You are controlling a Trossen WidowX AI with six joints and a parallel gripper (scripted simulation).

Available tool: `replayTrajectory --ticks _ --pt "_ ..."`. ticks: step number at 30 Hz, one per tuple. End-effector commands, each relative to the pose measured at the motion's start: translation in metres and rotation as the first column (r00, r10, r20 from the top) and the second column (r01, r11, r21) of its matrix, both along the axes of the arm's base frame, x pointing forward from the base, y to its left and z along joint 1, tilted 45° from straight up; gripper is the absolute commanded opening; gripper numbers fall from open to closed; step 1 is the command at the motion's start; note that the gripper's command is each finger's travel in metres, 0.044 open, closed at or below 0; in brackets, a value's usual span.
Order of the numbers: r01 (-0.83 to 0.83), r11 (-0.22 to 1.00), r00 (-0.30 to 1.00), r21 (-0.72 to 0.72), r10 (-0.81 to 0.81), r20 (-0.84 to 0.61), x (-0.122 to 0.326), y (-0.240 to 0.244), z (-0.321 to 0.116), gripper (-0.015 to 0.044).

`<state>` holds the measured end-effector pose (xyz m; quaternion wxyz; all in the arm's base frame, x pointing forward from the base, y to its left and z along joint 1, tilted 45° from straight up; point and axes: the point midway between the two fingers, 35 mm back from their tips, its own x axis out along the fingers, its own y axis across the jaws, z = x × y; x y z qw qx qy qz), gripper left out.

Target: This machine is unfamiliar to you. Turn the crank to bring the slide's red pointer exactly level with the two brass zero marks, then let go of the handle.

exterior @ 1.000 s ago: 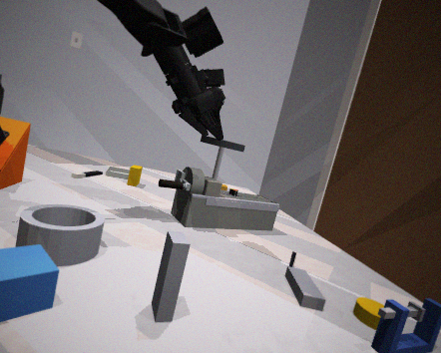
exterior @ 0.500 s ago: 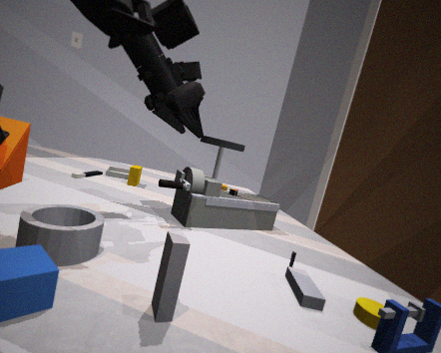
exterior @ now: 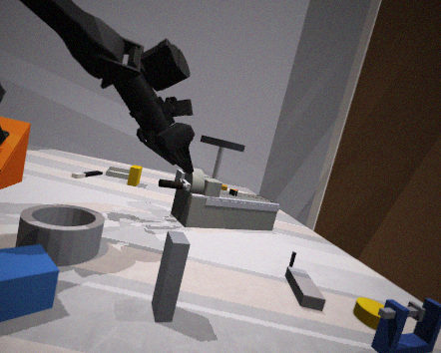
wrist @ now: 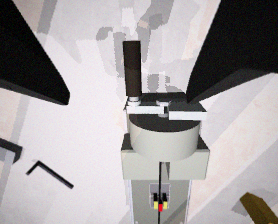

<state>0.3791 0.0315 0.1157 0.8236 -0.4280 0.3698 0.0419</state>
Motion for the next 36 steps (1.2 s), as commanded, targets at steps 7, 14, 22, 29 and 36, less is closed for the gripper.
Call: replayTrajectory --ticks 7,14,22,29,36 --pt "-0.013 1.000 1.000 0.001 0.013 -0.003 0.002 -0.008 -0.012 0.0440" --pt "-0.013 1.000 1.000 0.000 0.013 -0.003 0.003 -0.015 -0.020 0.0440" --pt "-0.013 1.000 1.000 0.000 0.013 -0.003 0.005 -0.025 -0.029 0.0440" --pt "-0.013 1.000 1.000 -0.001 0.013 -0.002 0.006 -0.033 -0.037 0.0440" --pt "-0.014 1.000 1.000 -0.002 0.014 -0.001 0.006 -0.041 -0.045 0.0440"
